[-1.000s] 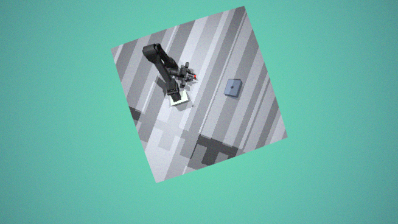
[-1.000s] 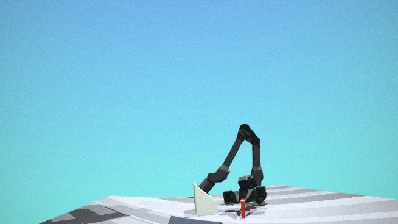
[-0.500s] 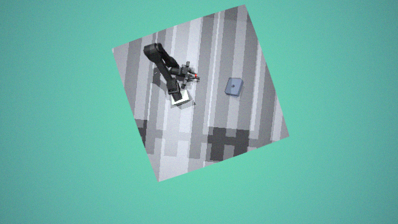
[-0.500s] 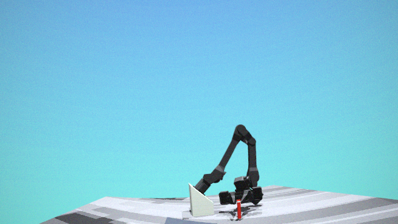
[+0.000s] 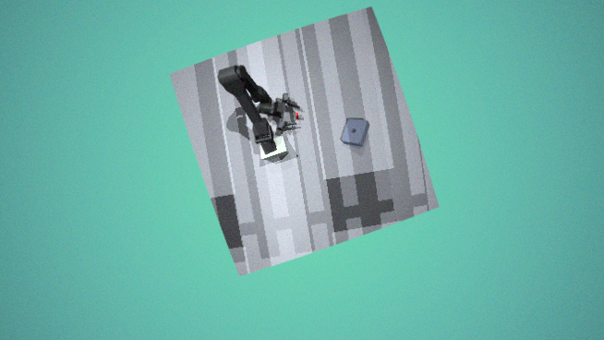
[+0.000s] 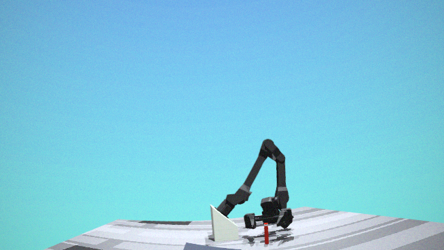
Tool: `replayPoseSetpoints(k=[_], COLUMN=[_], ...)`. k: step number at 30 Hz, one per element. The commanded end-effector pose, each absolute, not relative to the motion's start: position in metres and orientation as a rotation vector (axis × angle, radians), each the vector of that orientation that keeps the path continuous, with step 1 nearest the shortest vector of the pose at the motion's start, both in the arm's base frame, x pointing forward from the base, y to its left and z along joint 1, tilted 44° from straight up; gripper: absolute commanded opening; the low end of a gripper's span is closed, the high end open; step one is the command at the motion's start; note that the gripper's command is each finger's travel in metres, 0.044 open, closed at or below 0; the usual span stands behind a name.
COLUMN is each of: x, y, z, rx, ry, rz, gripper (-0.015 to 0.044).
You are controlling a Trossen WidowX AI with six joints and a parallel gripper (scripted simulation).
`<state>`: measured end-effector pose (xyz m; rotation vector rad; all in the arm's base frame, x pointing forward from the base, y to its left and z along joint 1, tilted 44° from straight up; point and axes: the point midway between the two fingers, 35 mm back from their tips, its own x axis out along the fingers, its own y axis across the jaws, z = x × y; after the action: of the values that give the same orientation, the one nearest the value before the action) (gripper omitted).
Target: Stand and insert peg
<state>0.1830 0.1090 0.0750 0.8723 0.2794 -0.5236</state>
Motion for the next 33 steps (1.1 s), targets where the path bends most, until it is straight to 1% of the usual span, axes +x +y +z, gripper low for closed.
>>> replayPoseSetpoints(k=[1,4,13,22,27,33], x=[0.183,0.184,0.192,0.172,0.170,0.171], y=[0.109,0.107,0.064,0.003,-0.001,0.003], z=[0.075,0.080,0.142,0.190,0.191,0.174], rx=[0.872,0.872,0.882,0.875,0.858,0.742], ry=[0.280,0.283,0.308,0.278,0.292,0.460], rz=[-0.524,-0.527,-0.545,-0.523,-0.526,-0.561], gripper=[0.0440,0.0440,0.0440,0.0440,0.0440,0.0440])
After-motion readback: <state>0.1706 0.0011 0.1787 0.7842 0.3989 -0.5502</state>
